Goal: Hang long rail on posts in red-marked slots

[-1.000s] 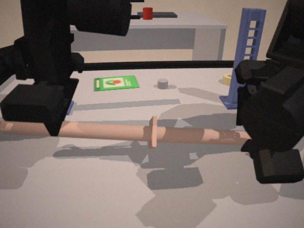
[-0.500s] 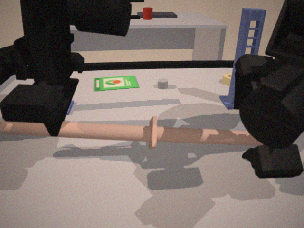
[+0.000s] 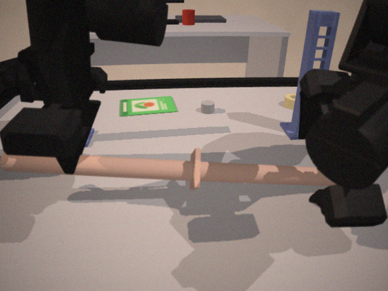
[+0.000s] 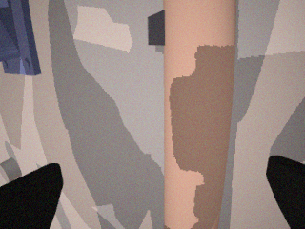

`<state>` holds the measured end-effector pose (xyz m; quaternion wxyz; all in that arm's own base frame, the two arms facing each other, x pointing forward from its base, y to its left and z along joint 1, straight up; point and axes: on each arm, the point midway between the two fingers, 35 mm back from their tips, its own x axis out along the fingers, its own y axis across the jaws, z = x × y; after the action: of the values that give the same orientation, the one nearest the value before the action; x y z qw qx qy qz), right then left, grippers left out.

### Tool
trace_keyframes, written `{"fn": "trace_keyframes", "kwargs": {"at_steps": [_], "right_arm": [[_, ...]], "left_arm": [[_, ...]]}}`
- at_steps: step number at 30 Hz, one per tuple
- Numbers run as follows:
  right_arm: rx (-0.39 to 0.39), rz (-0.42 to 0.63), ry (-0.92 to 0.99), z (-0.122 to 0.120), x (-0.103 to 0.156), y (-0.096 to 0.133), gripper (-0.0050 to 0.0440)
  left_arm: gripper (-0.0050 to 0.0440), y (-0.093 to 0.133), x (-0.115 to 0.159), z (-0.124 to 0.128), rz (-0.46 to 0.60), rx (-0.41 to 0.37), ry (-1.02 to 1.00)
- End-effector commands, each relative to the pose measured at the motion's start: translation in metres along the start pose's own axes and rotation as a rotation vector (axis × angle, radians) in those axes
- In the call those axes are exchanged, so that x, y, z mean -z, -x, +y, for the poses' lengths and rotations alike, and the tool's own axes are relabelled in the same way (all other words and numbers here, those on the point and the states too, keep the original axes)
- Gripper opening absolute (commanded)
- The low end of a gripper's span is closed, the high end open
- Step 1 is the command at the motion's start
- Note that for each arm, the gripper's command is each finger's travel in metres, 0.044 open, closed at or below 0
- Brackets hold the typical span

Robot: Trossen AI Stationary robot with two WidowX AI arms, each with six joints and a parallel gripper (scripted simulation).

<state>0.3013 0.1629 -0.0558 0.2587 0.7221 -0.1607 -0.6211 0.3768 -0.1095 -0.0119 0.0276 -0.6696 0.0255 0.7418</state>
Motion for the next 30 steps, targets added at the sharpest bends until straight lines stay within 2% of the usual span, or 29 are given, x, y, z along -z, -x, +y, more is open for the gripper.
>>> {"fn": "trace_keyframes", "kwargs": {"at_steps": [1, 3, 8, 22, 24, 30], "right_arm": [[0.033, 0.001, -0.006, -0.008, 0.0, 0.017, 0.044], [0.033, 0.001, -0.006, -0.008, 0.0, 0.017, 0.044], [0.032, 0.001, -0.006, -0.005, -0.003, 0.048, 0.044], [0.032, 0.001, -0.006, -0.007, 0.0, 0.049, 0.044], [0.044, -0.004, -0.007, -0.007, 0.0, 0.048, 0.0392], [0.158, -0.037, -0.013, -0.001, 0.0, 0.037, 0.0248]], "left_arm": [[0.0, 0.001, 0.002, 0.001, 0.009, -0.002, 0.001], [0.0, 0.001, 0.002, 0.001, 0.009, -0.002, 0.001], [0.0, 0.001, 0.002, 0.001, 0.009, -0.002, 0.001], [0.0, 0.001, 0.002, 0.001, 0.009, -0.002, 0.001], [0.0, 0.001, 0.002, 0.001, 0.009, -0.002, 0.001], [0.0, 0.001, 0.002, 0.001, 0.01, -0.002, 0.003]]}}
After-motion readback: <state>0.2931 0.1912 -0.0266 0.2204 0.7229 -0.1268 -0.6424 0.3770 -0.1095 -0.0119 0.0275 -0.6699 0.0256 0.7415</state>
